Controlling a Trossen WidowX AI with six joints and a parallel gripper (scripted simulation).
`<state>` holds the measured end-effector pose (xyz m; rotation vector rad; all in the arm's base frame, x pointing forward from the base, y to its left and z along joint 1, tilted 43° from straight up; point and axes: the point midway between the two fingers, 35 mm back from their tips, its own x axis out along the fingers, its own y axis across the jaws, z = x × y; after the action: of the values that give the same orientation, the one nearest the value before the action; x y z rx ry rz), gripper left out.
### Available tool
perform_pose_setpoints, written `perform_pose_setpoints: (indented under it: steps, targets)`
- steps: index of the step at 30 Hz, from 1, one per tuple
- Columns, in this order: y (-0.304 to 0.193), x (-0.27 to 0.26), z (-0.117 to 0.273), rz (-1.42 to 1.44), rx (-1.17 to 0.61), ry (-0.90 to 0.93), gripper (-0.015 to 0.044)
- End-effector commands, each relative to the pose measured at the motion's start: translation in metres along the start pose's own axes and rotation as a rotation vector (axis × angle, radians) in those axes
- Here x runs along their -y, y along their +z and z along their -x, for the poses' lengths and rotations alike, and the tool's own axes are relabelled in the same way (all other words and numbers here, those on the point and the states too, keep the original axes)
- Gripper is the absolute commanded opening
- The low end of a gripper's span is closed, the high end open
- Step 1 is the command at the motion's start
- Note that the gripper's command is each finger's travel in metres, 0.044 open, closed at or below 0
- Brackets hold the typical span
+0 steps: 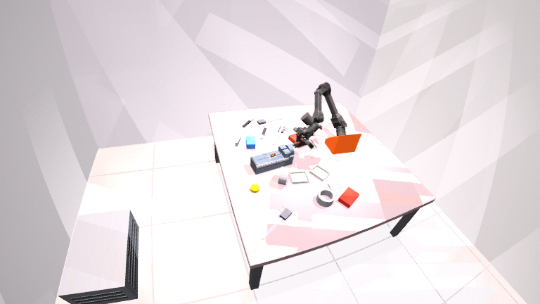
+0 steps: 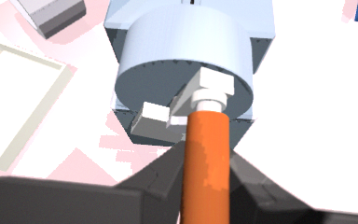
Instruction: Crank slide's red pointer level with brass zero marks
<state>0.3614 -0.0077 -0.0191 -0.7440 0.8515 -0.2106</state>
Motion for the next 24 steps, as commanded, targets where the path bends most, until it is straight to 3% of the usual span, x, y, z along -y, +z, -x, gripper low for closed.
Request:
perform_pose_setpoints:
  steps: [1, 24]
  targets:
    - [0.0022, -0.0089, 0.0028, 0.011, 0.008, 0.013, 0.0000]
    - [0.0010, -0.0180, 0.0020, 0.011, 0.009, 0.013, 0.0000]
